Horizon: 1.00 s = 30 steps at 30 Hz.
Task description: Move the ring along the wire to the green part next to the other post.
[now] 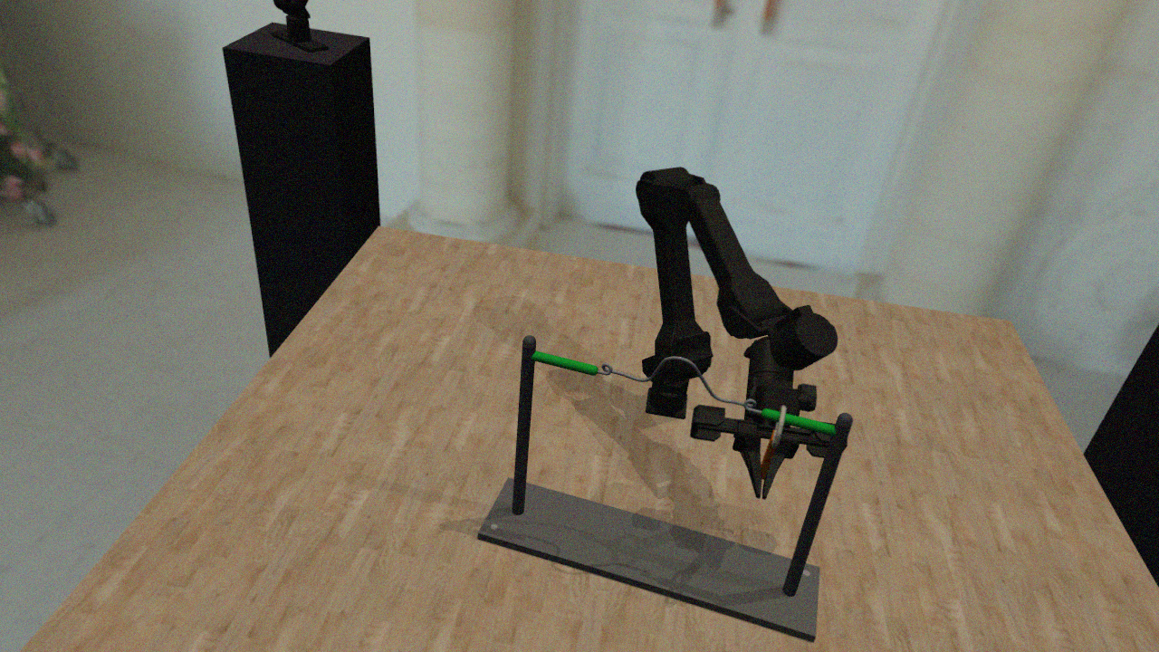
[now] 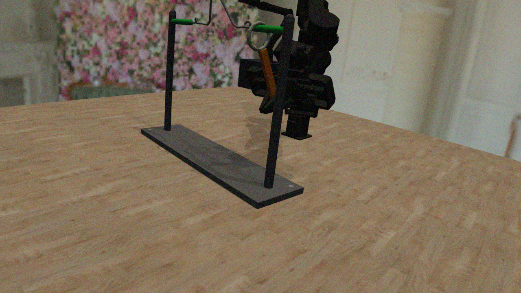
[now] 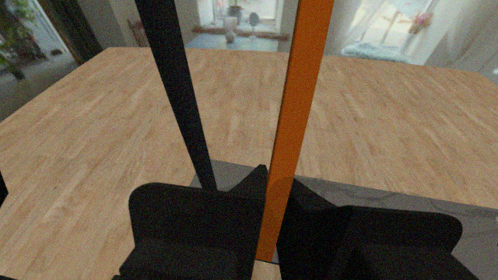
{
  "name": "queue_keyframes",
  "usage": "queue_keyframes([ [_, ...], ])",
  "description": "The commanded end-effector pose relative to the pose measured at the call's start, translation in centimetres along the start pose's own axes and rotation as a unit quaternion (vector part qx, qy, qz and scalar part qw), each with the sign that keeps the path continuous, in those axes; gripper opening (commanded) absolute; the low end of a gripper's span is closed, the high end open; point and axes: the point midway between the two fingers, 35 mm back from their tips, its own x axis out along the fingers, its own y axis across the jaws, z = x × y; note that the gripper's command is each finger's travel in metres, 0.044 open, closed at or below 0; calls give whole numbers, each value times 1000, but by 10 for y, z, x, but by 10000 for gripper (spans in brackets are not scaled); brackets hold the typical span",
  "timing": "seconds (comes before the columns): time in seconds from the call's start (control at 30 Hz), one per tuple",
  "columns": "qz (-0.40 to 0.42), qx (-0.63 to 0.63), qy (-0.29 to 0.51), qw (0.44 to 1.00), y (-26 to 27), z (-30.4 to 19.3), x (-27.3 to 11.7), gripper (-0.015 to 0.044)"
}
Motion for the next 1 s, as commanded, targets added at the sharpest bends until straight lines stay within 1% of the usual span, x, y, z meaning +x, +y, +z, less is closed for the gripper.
queue_keyframes([
  [0.0, -2, 1, -1, 1000, -1, 0, 0, -150],
  [0.07, -2, 1, -1, 1000, -1, 0, 0, -150],
  [0.47, 0, 0, 0, 1000, 0, 0, -2, 160],
  [0.97, -3, 2, 2, 1000, 0, -1, -50, 160],
])
